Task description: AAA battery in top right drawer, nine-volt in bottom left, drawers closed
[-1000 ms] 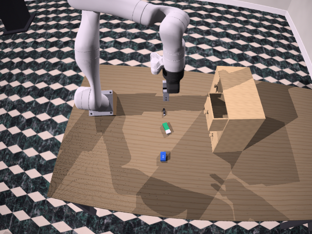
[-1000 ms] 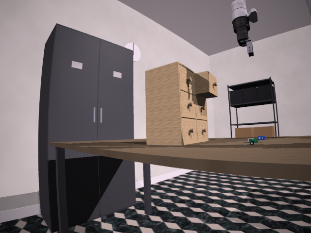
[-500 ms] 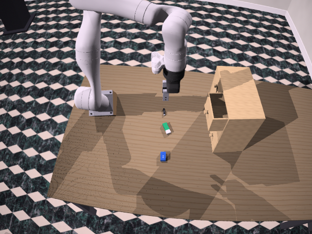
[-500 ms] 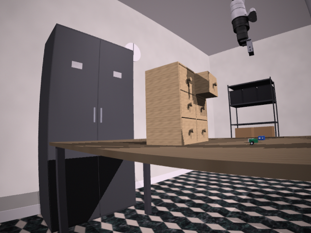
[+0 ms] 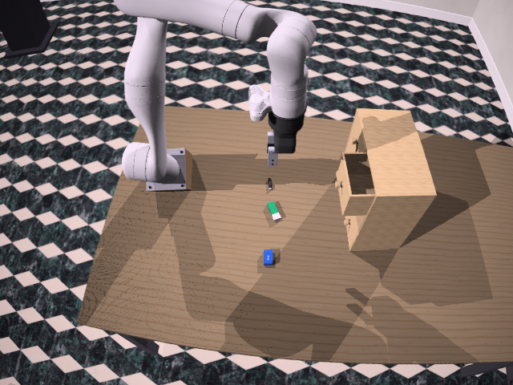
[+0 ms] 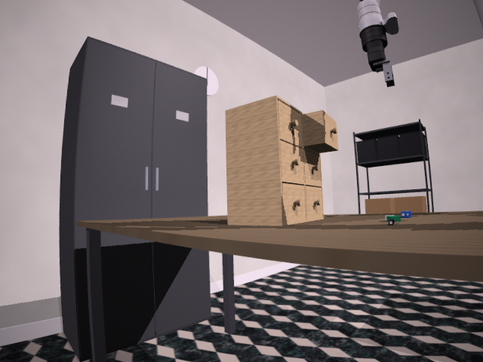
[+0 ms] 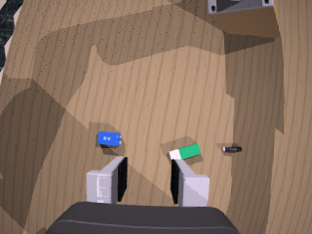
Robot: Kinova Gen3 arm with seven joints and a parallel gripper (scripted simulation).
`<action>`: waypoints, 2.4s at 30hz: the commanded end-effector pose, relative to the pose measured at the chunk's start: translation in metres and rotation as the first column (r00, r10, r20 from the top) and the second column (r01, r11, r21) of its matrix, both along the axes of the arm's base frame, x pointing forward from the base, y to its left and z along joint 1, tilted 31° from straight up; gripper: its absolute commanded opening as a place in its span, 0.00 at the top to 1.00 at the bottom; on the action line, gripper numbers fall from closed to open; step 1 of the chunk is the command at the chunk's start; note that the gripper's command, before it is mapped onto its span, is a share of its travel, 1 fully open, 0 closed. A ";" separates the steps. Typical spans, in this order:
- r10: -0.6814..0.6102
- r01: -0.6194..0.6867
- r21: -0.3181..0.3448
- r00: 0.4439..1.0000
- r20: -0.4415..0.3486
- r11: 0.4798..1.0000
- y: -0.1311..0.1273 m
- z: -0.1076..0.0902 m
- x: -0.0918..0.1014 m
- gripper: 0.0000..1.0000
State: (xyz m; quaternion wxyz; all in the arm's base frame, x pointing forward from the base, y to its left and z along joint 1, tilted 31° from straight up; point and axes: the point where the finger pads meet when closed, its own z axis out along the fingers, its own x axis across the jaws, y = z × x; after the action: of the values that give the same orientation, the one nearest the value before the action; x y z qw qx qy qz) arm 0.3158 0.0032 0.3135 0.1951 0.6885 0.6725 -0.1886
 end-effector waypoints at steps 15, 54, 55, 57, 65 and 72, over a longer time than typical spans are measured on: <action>0.001 -0.001 0.000 1.000 0.001 1.000 0.000 0.000 0.000 0.33; -0.717 0.692 0.225 0.593 0.367 0.686 0.052 -0.265 0.025 0.33; -0.742 0.716 0.240 0.551 0.382 0.655 0.049 -0.276 0.025 0.33; -0.783 0.759 0.270 0.466 0.411 0.593 0.041 -0.295 0.025 0.33; -0.848 0.831 0.356 0.232 0.477 0.428 0.015 -0.337 0.023 0.33; -0.856 0.850 0.421 0.066 0.513 0.318 -0.007 -0.360 0.020 0.33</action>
State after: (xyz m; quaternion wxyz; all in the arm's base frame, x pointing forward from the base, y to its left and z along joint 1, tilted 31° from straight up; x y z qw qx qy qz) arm 0.3398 0.0080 -0.0411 0.2575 0.9657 0.0328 -0.0009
